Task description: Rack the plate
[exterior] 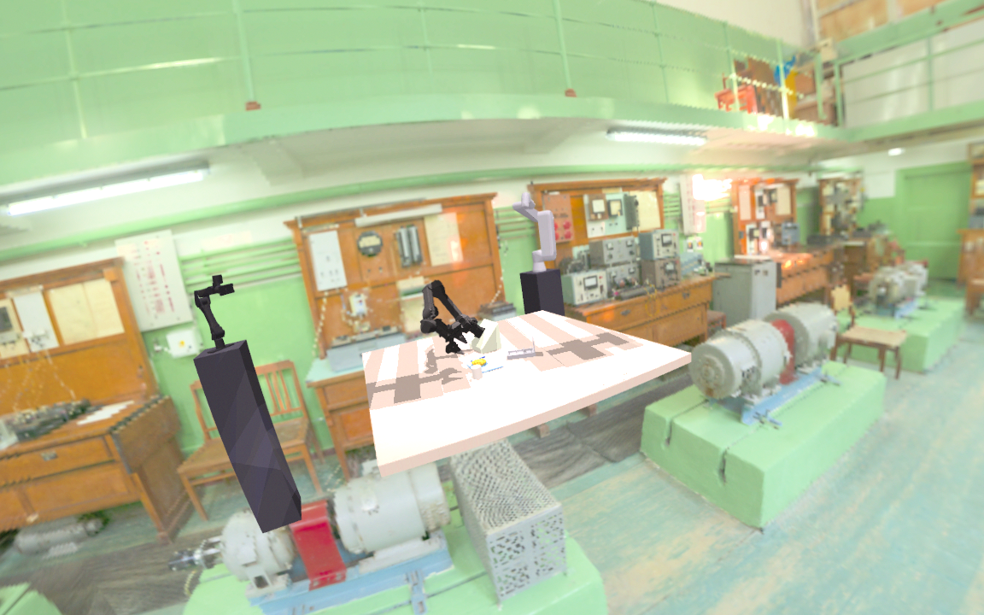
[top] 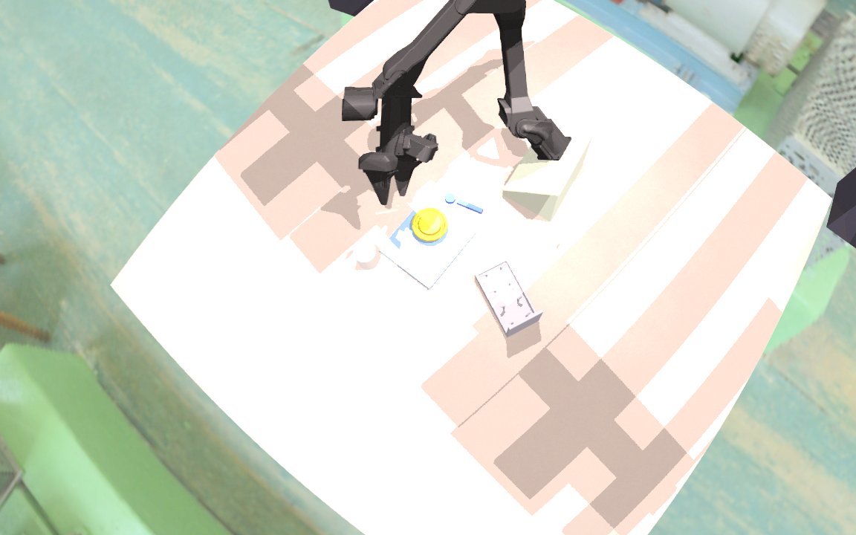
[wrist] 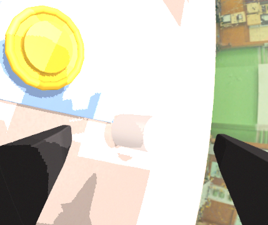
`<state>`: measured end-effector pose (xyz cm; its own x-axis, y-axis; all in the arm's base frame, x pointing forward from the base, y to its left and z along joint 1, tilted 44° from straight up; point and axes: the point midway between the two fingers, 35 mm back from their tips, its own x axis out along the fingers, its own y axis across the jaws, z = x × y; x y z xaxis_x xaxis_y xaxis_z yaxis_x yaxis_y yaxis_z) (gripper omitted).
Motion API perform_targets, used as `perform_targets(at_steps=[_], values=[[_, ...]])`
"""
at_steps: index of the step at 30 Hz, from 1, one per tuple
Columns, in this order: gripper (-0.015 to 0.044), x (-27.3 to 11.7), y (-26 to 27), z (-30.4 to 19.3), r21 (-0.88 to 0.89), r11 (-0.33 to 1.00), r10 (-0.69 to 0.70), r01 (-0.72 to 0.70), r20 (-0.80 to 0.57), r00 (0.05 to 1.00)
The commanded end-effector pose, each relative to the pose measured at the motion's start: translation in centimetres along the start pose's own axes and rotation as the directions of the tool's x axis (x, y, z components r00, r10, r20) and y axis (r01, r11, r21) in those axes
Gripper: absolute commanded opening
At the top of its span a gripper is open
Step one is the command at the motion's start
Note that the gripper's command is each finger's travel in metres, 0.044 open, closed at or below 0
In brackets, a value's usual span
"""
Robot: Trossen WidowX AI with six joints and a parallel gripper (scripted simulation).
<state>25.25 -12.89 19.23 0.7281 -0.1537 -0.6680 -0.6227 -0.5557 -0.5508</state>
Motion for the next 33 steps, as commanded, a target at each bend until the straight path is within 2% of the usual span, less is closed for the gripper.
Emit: perform_targets(at_steps=[1,9,16,25,33], values=[[0.0400,0.0,0.0,0.0,0.005,1.000,0.002,-0.002,0.001,1.000],[0.0400,1.1,0.5,0.9,0.231,0.968,0.092,-0.100,0.043,0.995],[0.0400,2.0,1.1,1.7,0.430,0.881,0.184,-0.200,0.079,0.980],[0.0400,3.0,1.7,2.9,0.647,0.700,0.307,-0.303,0.111,0.945],[0.0400,3.7,2.2,3.9,0.800,0.496,0.418,-0.338,0.121,0.900]])
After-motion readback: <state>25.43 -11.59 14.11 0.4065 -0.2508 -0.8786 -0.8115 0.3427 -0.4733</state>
